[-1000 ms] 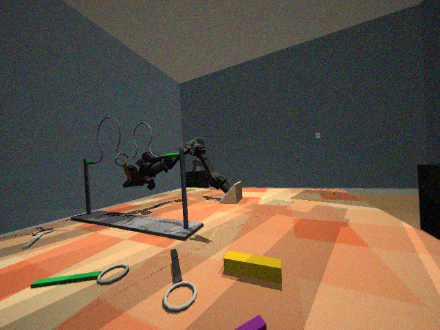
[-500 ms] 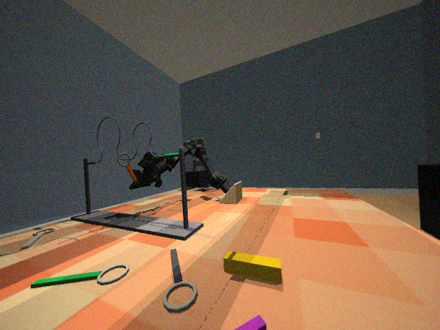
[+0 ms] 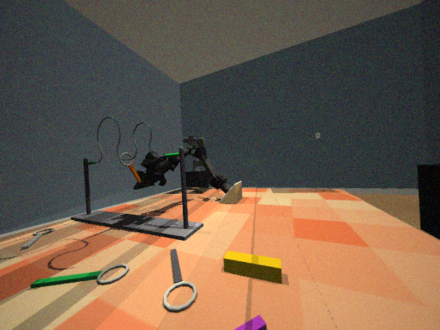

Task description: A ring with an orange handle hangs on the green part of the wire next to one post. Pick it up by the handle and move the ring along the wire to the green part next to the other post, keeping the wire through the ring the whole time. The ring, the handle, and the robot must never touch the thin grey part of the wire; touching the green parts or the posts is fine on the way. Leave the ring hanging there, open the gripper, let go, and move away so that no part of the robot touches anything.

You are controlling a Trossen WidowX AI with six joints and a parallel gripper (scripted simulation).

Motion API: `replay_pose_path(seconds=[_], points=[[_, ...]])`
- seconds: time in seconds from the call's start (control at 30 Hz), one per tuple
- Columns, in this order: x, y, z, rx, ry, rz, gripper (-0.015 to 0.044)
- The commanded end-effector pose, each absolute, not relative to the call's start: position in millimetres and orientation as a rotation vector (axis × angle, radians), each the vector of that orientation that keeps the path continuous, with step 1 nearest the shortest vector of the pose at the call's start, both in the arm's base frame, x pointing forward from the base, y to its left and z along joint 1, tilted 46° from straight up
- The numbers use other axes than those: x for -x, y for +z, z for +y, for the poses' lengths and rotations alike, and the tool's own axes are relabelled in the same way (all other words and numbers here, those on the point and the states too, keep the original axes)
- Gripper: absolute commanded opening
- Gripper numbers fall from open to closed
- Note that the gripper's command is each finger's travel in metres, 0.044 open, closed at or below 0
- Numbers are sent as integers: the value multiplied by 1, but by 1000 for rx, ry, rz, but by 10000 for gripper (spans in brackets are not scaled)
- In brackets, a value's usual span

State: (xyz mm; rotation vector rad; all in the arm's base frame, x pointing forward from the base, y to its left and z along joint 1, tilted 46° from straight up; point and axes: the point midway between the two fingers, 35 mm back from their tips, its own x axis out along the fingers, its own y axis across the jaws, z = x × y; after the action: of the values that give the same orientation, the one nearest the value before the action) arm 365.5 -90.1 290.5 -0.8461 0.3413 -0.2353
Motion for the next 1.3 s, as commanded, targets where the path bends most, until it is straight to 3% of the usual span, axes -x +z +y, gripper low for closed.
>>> replay_pose_path(seconds=[0.0, 1.27], points=[[-365, 285, -86, 831, -233, 346, -150], [-359, 233, -14, 369, -97, 424, -150]])
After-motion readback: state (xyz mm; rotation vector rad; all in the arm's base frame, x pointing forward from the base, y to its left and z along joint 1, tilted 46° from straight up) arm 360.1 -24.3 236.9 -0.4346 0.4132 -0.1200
